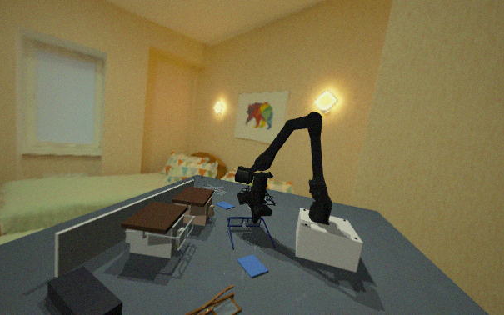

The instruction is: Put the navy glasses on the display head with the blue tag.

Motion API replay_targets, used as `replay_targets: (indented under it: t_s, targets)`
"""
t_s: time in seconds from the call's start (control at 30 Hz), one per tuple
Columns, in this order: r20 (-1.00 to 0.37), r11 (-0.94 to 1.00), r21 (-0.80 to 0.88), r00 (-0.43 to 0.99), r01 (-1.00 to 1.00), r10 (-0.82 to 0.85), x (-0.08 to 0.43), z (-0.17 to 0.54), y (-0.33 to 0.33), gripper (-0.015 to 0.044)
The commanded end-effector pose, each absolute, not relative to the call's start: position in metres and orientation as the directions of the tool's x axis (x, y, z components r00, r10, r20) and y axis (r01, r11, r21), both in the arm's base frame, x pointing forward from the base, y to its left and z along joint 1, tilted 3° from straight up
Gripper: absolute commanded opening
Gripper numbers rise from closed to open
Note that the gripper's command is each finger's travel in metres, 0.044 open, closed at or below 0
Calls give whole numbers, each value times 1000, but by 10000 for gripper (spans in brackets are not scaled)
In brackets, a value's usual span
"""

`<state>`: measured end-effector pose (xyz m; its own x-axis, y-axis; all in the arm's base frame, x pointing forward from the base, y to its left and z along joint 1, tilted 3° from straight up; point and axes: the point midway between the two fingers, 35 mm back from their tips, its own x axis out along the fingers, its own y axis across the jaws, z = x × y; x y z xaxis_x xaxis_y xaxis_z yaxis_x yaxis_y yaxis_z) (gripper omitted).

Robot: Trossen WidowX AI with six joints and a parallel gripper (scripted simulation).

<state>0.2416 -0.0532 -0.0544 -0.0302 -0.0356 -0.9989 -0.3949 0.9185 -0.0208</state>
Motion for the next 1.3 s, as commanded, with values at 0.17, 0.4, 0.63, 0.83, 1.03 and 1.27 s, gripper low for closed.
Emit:
replay_targets:
  t_s: [0.17, 0.4, 0.63, 0.83, 1.03, 1.27]
  targets:
    - [-999, 918, -20, -31, -395, -35, 241, -54, -53, 0]
    - [-999, 918, -20, -31, -395, -35, 244, -40, -53, 0]
    - [-999, 918, -19, -30, -397, -33, 248, 3, -51, 0]
    - [-999, 917, -18, -29, -398, -32, 248, 42, -49, 0]
    - [-999, 925, -26, -28, -379, -39, 249, 44, -47, 0]
    - [-996, 965, -81, -15, -249, -87, 250, 48, -31, 0]
